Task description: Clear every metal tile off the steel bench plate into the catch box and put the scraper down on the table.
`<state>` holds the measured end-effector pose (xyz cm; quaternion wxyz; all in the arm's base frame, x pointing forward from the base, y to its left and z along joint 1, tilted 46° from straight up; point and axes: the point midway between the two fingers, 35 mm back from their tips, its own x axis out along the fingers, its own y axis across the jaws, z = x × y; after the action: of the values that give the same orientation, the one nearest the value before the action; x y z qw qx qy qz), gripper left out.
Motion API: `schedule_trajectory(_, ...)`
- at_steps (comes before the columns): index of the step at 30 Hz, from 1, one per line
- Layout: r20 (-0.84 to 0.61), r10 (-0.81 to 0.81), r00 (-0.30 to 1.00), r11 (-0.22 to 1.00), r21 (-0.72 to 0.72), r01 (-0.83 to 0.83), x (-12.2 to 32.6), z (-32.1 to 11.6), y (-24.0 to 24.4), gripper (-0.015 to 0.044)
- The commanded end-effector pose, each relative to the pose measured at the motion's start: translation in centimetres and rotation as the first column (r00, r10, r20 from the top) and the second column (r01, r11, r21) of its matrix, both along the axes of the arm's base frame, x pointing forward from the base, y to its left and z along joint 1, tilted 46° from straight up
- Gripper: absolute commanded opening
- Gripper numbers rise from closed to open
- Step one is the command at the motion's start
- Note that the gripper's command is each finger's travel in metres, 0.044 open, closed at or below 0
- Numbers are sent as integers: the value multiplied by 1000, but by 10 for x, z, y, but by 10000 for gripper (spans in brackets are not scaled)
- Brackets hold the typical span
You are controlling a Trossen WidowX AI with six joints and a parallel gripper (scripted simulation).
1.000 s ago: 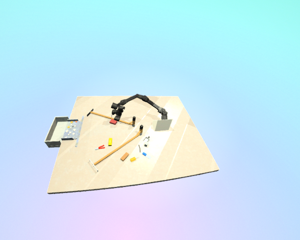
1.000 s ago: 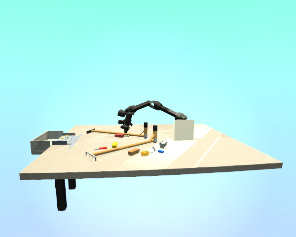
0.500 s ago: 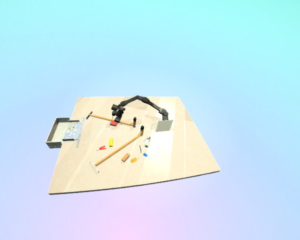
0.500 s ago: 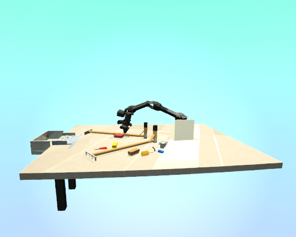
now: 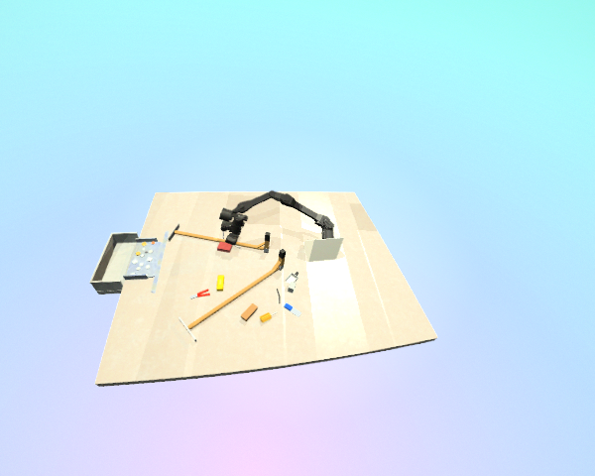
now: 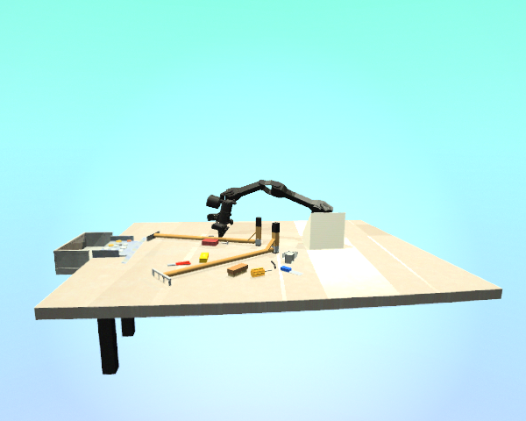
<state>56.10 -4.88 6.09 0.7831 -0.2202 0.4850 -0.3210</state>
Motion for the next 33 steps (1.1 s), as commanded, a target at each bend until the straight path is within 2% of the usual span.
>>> schedule_trajectory(1,-6,-2,1000,1000,5,2,2,-10,3,0)
schedule_trajectory(8,-5,-2,1000,1000,5,2,4,-14,8,0)
schedule_trajectory(25,12,11,1000,1000,0,-11,-8,35,47,0)
schedule_trajectory(33,-14,27,1000,1000,-1,-27,-8,37,30,0)
